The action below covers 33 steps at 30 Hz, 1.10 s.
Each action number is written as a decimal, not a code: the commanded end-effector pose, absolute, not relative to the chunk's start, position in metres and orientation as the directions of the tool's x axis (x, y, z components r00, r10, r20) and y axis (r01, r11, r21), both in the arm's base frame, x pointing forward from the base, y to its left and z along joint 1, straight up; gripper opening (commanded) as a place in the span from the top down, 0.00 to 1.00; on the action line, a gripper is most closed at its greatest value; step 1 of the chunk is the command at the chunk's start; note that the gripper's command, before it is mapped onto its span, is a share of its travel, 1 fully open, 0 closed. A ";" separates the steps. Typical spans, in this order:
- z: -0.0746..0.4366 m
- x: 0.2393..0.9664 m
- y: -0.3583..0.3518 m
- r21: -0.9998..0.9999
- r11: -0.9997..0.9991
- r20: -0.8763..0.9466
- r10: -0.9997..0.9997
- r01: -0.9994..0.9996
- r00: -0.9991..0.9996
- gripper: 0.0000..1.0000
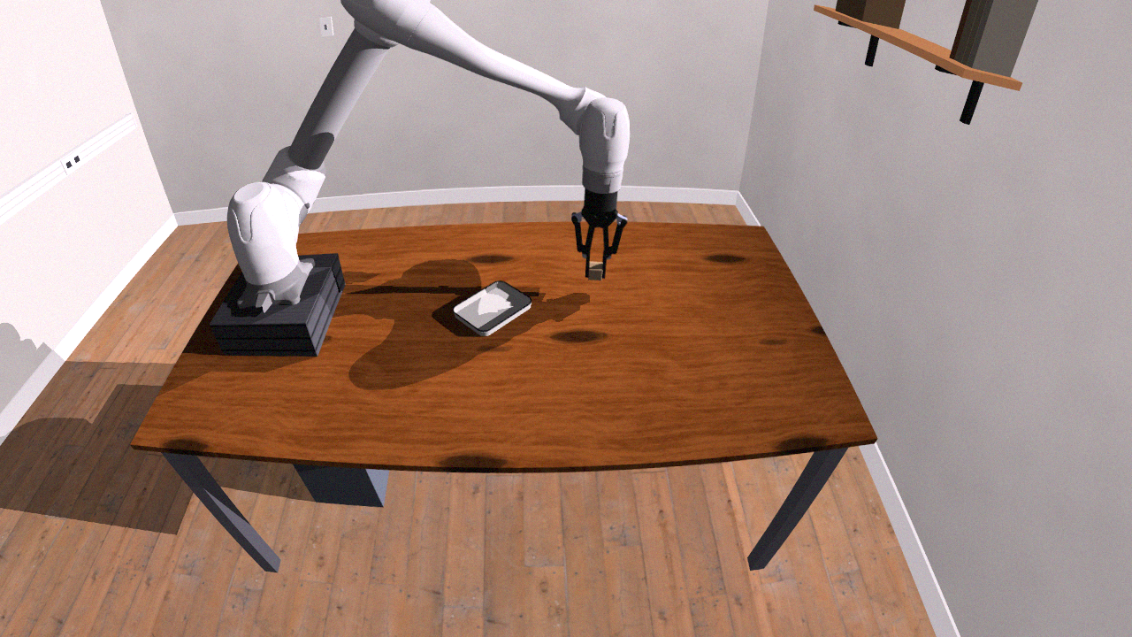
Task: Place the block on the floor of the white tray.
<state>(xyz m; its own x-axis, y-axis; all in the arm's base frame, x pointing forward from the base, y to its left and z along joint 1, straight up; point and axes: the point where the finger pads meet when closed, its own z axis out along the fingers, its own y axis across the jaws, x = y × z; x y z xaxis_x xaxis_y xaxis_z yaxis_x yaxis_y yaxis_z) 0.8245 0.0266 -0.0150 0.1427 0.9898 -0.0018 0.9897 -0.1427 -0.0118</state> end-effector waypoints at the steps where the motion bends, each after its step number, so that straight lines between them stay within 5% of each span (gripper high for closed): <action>1: -0.013 0.756 0.013 0.001 -0.142 0.001 0.990 0.990 0.142 0.90; 14: -0.012 0.568 -0.023 0.001 -0.142 0.001 0.990 0.990 0.142 0.90; 33: -0.015 0.568 -0.023 0.001 -0.142 0.001 0.990 0.990 0.142 0.90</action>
